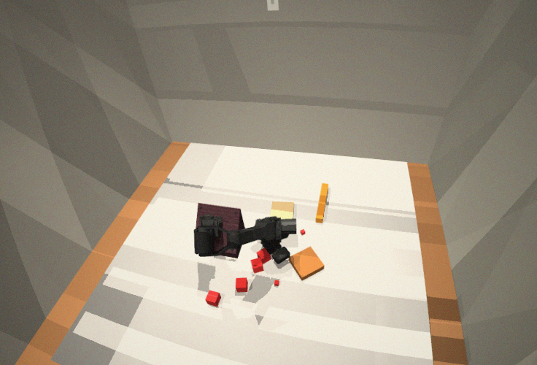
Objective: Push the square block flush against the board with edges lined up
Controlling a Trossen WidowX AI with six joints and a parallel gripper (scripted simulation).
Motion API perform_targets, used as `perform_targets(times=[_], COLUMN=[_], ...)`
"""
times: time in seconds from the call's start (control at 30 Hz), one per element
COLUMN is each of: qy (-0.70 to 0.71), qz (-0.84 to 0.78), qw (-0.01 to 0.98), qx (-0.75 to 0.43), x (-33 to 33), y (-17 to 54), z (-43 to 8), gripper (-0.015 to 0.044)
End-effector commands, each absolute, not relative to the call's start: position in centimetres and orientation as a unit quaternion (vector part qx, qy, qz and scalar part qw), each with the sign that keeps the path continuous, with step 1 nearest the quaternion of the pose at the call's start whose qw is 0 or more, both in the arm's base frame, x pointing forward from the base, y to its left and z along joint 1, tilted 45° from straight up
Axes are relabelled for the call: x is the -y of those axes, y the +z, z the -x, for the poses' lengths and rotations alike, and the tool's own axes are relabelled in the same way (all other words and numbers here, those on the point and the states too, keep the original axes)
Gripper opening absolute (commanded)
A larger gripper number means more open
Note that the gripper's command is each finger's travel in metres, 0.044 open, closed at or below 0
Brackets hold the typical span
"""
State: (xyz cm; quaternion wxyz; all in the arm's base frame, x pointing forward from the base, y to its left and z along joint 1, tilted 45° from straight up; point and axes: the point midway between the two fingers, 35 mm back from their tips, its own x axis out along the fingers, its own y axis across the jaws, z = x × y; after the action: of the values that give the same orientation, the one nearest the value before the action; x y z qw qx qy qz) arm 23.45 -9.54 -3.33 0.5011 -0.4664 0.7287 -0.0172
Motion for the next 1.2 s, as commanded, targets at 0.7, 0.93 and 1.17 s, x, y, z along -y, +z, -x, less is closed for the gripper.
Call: perform_targets(times=[0.7,0.93,1.17], qy=[-0.02,-0.02,-0.02], qz=[0.47,0.47,0.47], qw=[0.5,0.5,0.5], qx=[-0.727,-0.727,-0.727], x=[11.0,11.0,11.0], y=[-1.8,-1.8,-1.8], z=[-20.7,-20.7,-20.7], gripper=[0.0,0.0,0.0])
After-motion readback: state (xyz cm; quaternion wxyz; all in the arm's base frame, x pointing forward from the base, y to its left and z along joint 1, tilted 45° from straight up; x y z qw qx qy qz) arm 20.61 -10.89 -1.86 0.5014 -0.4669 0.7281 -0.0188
